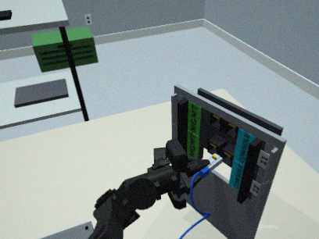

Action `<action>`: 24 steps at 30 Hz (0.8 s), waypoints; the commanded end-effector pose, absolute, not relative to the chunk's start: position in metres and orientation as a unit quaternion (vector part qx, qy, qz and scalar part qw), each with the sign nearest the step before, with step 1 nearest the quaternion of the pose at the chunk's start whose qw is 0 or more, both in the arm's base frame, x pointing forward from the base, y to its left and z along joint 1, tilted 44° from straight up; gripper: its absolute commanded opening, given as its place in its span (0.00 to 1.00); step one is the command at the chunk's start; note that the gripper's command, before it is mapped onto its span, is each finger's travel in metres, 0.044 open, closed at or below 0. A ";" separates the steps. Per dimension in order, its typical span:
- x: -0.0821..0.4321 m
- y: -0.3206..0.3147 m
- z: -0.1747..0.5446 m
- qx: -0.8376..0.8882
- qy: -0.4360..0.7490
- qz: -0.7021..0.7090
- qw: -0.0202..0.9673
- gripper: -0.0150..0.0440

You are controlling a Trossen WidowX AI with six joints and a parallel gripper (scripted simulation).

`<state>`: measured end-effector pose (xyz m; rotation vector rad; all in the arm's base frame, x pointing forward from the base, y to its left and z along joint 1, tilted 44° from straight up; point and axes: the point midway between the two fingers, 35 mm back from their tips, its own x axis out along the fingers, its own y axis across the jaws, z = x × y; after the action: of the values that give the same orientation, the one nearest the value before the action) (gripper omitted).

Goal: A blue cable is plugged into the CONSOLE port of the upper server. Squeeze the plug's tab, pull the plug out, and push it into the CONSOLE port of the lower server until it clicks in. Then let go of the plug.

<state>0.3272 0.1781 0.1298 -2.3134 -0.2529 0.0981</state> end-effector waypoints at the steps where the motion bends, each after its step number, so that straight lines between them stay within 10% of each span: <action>1: 0.329 0.180 0.131 -0.912 -0.104 0.038 0.394 0.25; 24: 0.330 0.179 0.133 -0.912 -0.104 0.038 0.395 0.25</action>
<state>0.3305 0.1770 0.1300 -2.3151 -0.2496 0.0995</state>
